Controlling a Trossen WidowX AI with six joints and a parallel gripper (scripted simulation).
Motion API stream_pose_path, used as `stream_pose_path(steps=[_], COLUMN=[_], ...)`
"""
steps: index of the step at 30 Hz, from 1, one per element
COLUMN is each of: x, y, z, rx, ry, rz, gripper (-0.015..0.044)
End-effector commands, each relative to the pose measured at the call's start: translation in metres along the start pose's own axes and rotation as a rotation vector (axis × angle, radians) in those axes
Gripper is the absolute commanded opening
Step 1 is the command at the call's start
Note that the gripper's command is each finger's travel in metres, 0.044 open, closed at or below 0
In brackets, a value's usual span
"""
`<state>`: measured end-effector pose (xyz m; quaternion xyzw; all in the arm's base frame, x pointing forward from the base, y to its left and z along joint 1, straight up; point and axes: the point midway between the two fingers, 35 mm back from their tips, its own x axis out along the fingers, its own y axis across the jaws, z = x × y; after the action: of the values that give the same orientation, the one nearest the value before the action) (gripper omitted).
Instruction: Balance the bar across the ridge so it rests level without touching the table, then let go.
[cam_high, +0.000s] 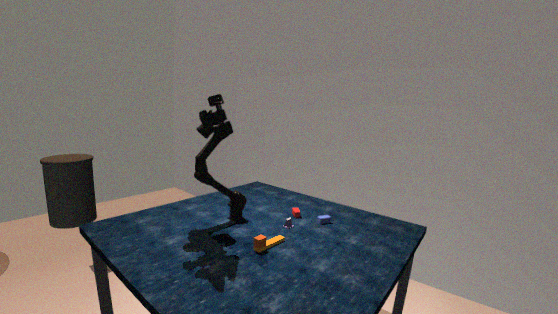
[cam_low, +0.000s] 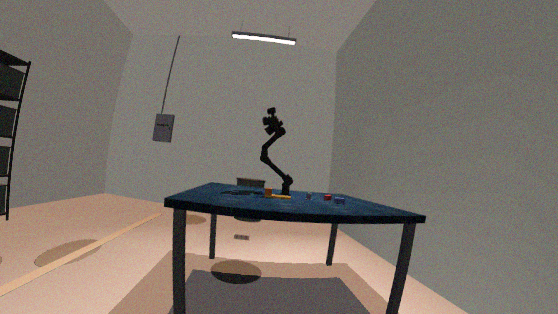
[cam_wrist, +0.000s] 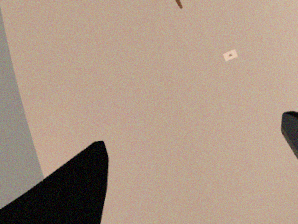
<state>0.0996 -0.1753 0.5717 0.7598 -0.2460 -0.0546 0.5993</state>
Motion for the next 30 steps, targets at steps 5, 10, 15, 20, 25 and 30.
stream_pose_path(steps=[5,10,15,20,25,30], x=[-0.007,-0.015,-0.02,-0.023,-0.021,-0.014], y=[0.015,0.031,0.04,0.044,0.045,0.039], z=[-0.017,-0.046,-0.071,-0.098,-0.131,-0.166], rx=[-0.176,-0.43,-0.62,-0.812,-1.055,-1.305], ry=[-0.035,-0.082,-0.131,-0.173,-0.205,-0.227], rz=[0.065,0.147,0.21,0.263,0.312,0.352], gripper=[0.0315,0.0315,0.0315,0.0315,0.0315,0.0315])
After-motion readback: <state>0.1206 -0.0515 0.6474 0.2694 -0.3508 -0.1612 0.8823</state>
